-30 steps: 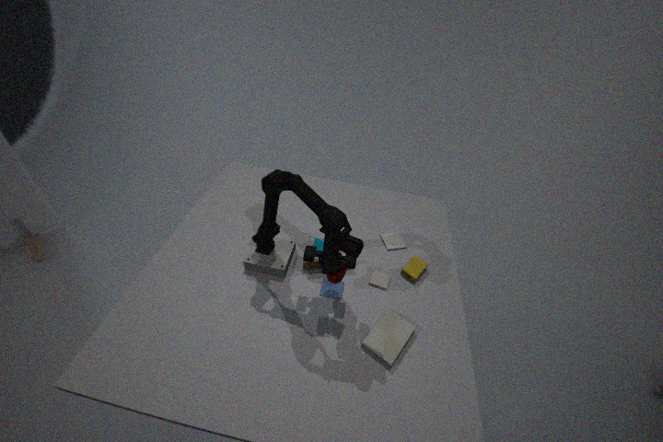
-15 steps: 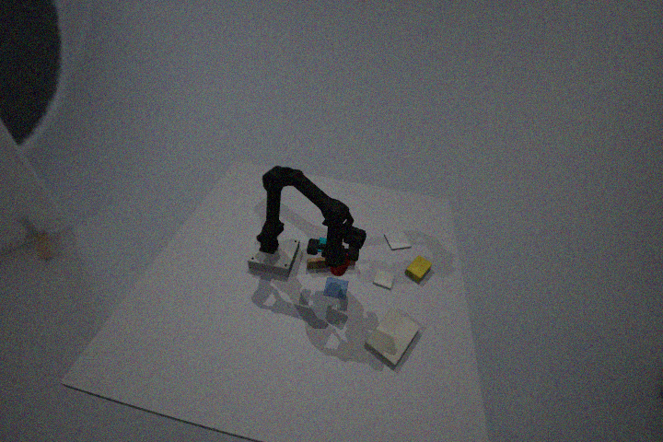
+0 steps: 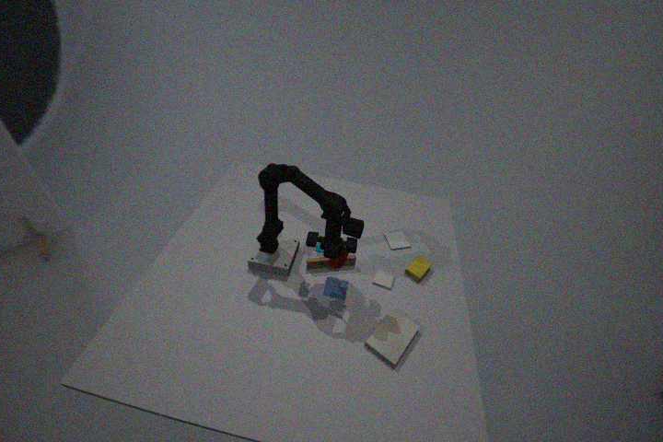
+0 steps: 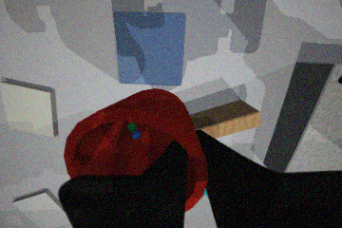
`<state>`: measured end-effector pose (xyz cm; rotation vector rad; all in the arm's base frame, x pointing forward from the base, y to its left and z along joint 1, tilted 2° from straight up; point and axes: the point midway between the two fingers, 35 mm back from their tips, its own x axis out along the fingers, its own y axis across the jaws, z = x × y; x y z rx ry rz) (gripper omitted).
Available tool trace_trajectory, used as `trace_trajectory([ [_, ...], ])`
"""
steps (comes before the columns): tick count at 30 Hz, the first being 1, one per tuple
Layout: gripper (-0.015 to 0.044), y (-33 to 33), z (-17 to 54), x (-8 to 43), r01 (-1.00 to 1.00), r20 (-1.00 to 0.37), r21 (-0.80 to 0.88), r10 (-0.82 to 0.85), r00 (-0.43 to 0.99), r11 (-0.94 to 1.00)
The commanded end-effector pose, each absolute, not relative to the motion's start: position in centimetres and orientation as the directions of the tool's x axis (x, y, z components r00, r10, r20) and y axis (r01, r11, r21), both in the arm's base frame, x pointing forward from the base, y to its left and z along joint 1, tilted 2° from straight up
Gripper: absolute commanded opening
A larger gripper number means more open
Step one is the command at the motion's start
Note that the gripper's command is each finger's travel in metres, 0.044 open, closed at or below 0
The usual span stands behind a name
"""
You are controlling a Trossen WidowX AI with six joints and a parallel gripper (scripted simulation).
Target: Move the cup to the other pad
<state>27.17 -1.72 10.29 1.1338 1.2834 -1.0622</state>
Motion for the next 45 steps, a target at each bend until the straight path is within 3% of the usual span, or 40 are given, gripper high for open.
trace_trajectory([
  [1,0.0,-0.8,10.2,26.6,0.989,-0.999,0.023,0.041,0.017,0.145],
  [45,0.0,6.9,10.8,23.0,0.989,-0.999,0.021,0.048,0.014,0.145],
])
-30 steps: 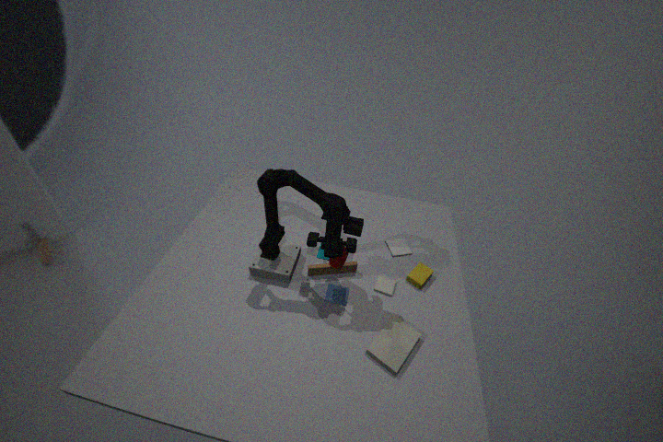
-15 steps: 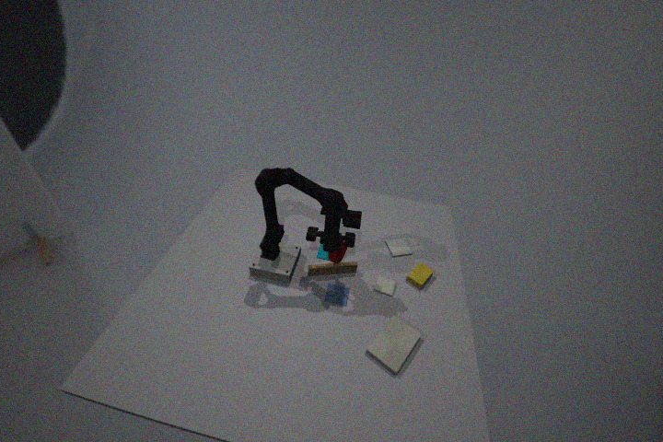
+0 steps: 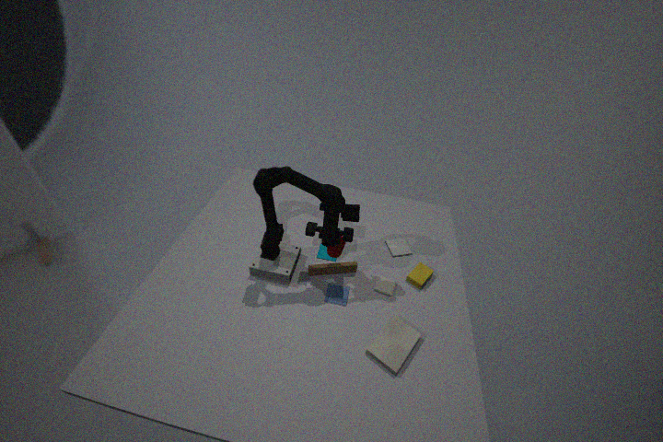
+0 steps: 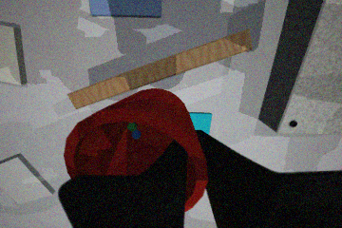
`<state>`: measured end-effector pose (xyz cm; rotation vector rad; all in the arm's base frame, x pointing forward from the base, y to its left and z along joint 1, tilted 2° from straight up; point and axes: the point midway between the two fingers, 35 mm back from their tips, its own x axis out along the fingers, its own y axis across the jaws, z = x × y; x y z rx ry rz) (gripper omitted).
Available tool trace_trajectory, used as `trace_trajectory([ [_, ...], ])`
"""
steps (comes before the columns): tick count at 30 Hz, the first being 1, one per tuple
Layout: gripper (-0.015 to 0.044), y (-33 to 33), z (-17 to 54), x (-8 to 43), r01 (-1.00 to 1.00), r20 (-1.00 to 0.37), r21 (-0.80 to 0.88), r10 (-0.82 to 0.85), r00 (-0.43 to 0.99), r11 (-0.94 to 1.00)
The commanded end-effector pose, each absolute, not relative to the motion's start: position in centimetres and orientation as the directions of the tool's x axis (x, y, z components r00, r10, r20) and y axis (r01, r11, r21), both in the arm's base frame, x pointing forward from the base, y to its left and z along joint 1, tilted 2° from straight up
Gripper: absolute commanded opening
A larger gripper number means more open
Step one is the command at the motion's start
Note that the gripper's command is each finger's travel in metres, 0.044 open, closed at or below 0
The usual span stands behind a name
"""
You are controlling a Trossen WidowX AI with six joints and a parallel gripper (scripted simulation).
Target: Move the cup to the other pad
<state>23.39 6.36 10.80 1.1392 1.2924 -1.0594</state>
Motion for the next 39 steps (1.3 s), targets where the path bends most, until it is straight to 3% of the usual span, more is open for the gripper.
trace_trajectory([
  [1,0.0,7.0,10.8,22.9,0.989,-0.999,0.021,0.049,0.014,0.145],
  [39,0.0,12.6,10.9,19.5,0.989,-0.998,0.018,0.054,0.011,0.145],
])
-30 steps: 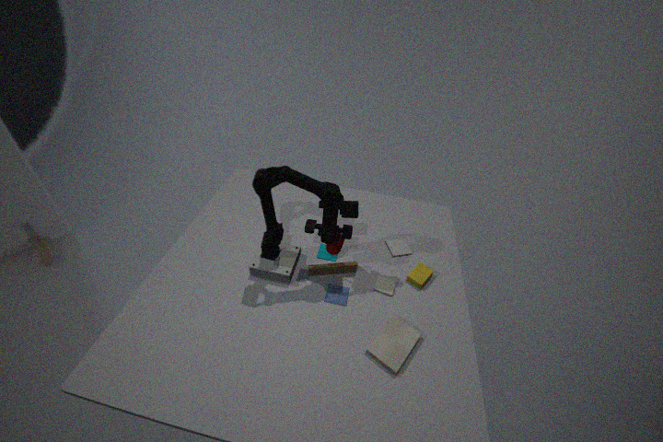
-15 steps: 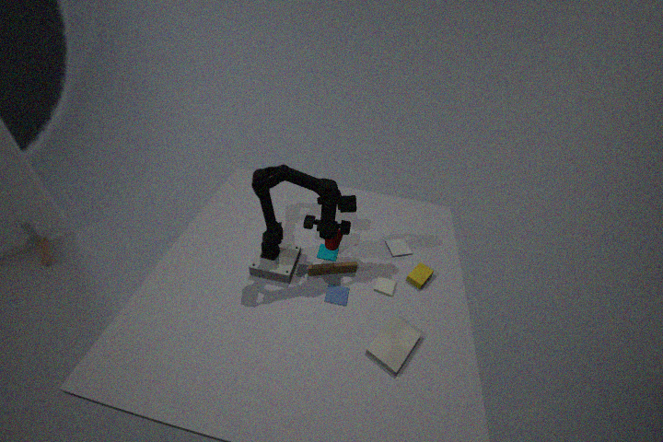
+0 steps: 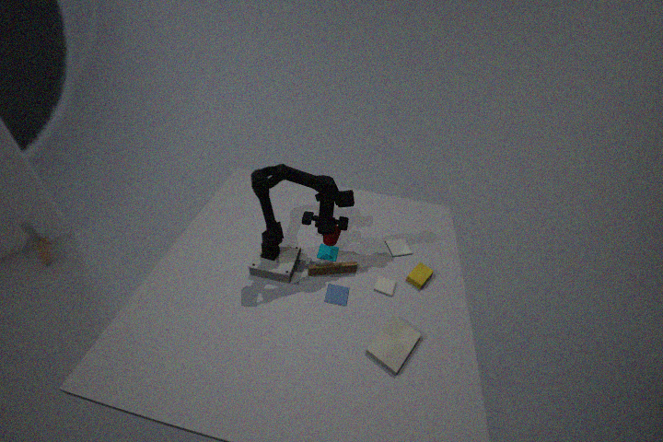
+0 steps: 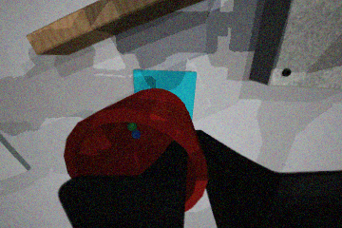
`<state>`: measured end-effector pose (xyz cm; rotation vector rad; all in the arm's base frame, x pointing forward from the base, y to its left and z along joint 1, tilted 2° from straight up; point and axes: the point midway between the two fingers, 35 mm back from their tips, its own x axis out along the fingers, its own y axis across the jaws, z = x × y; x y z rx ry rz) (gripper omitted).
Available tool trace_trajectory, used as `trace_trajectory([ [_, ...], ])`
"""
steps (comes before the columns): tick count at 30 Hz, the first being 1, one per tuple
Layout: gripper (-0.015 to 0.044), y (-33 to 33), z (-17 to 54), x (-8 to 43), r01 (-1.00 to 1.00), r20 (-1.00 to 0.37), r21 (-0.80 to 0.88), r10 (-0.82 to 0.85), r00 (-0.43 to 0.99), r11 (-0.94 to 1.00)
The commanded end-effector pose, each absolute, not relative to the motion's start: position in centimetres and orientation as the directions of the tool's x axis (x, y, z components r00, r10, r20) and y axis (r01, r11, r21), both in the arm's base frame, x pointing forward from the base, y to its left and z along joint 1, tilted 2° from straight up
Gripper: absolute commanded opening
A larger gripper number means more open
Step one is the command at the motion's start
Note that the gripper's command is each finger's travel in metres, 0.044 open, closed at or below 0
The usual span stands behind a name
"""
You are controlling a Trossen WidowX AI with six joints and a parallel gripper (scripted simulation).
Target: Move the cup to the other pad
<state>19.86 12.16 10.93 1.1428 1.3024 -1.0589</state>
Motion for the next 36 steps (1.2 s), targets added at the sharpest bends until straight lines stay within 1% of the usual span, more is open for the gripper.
trace_trajectory([
  [1,0.0,12.7,10.9,19.4,0.989,-0.998,0.018,0.054,0.011,0.145],
  [36,0.0,13.2,6.7,19.4,0.989,-0.998,0.018,0.054,0.01,0.145],
])
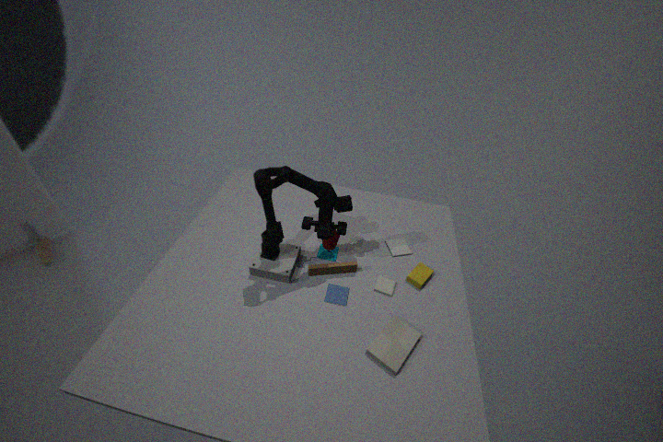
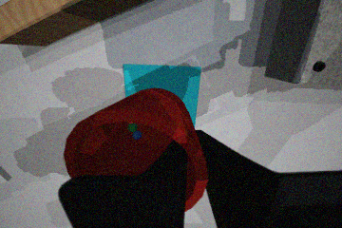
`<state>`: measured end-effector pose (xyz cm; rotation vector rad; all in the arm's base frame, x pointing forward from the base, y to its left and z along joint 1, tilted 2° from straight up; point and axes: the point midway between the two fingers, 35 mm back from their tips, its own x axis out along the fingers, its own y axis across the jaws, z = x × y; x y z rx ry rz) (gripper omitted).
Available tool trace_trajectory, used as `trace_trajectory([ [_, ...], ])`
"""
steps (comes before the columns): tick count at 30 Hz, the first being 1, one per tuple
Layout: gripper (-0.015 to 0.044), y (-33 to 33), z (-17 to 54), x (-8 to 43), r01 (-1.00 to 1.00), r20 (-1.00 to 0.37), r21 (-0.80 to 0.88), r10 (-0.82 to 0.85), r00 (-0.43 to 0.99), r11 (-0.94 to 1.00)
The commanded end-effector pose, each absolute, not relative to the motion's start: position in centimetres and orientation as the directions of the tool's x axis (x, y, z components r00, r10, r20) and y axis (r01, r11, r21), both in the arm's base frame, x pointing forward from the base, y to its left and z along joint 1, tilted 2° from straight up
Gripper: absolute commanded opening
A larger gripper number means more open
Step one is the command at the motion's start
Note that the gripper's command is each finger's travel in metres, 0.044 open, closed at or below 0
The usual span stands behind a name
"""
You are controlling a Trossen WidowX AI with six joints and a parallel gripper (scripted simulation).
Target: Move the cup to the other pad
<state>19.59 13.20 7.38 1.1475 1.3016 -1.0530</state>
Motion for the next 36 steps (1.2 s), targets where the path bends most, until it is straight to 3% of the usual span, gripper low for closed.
trace_trajectory([
  [1,0.0,13.2,6.6,19.4,0.989,-0.998,0.018,0.054,0.01,0.145],
  [36,0.0,13.5,3.7,19.3,0.988,-0.998,0.023,0.057,0.015,0.15],
])
